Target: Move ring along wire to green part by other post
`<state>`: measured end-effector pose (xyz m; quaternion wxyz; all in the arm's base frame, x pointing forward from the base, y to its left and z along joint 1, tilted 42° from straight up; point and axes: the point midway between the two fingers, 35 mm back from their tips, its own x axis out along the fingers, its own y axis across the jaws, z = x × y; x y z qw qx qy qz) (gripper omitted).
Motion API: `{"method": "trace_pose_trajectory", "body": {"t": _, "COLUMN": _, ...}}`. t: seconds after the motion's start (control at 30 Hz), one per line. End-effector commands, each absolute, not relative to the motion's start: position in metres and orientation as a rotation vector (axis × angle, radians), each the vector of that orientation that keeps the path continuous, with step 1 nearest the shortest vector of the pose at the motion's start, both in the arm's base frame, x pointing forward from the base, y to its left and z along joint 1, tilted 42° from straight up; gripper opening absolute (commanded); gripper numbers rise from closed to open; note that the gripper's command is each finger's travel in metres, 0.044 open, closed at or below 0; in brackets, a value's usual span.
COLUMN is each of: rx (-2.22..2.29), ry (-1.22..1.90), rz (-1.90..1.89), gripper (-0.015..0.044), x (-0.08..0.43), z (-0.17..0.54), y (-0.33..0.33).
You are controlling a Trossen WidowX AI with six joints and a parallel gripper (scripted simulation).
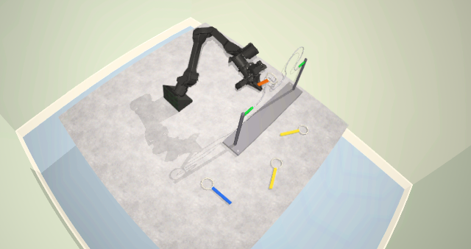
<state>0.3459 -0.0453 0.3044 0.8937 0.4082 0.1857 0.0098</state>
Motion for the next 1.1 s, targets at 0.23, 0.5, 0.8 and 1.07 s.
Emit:
{"method": "trace_pose_trajectory", "body": {"t": 0.23, "rx": 1.107, "ry": 0.351, "rz": 0.098, "gripper": -0.015, "x": 0.347, "z": 0.318, "y": -0.034}}
{"method": "trace_pose_trajectory", "body": {"t": 0.5, "rx": 1.287, "ry": 0.32, "rz": 0.154, "gripper": -0.015, "x": 0.348, "z": 0.331, "y": -0.029}}
{"method": "trace_pose_trajectory", "body": {"t": 0.8, "rx": 1.489, "ry": 0.282, "rz": 0.218, "gripper": -0.015, "x": 0.348, "z": 0.346, "y": -0.027}}
{"method": "trace_pose_trajectory", "body": {"t": 1.07, "rx": 1.661, "ry": 0.247, "rz": 0.274, "gripper": -0.015, "x": 0.347, "z": 0.36, "y": -0.027}}
